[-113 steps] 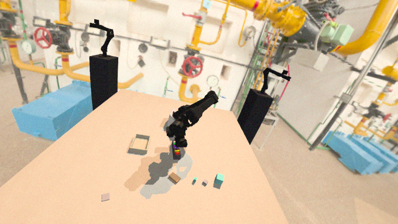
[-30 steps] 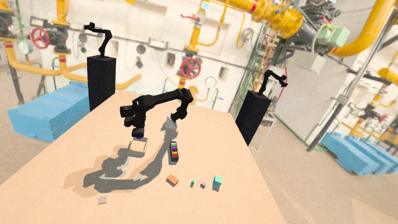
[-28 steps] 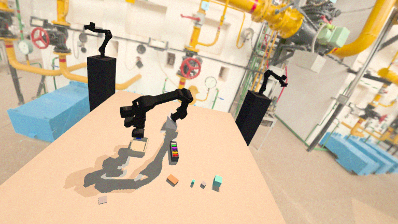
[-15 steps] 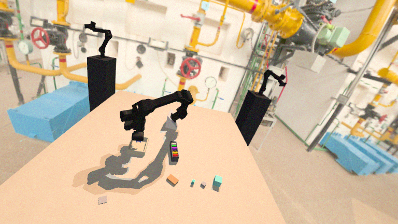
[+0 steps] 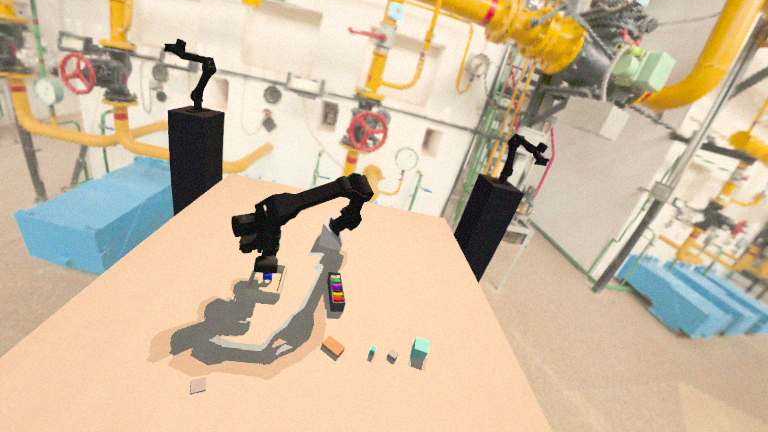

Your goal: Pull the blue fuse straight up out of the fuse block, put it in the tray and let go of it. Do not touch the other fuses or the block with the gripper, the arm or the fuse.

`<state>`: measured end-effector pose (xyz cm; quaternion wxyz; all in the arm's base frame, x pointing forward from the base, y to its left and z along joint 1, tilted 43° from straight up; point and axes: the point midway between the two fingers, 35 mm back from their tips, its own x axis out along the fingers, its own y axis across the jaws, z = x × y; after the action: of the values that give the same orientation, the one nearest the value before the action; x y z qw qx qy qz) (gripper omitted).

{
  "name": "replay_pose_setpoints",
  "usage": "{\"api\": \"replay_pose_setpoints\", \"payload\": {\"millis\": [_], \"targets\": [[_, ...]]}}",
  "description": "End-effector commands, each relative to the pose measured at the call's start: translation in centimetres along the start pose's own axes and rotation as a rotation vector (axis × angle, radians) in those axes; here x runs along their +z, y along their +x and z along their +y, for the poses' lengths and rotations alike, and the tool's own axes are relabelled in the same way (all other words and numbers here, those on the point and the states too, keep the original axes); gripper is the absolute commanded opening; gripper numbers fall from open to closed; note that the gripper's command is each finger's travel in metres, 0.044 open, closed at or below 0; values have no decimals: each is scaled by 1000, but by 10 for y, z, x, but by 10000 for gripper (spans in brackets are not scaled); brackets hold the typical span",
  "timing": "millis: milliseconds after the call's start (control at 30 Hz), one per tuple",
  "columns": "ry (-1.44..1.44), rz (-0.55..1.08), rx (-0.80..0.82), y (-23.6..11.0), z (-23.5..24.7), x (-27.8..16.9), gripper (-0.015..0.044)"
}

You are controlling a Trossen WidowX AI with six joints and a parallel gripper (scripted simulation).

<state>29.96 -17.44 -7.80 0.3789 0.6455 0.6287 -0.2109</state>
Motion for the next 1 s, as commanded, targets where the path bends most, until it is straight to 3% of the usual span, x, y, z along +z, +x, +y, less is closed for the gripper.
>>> {"api": "replay_pose_setpoints", "payload": {"millis": [0, 67, 200, 967], "targets": [[0, 0, 0, 0, 0, 0, 289], [0, 0, 0, -3, 0, 0, 330], [8, 5, 2, -37, -1, -1, 330], [15, 11, 7, -34, -1, -1, 330]]}}
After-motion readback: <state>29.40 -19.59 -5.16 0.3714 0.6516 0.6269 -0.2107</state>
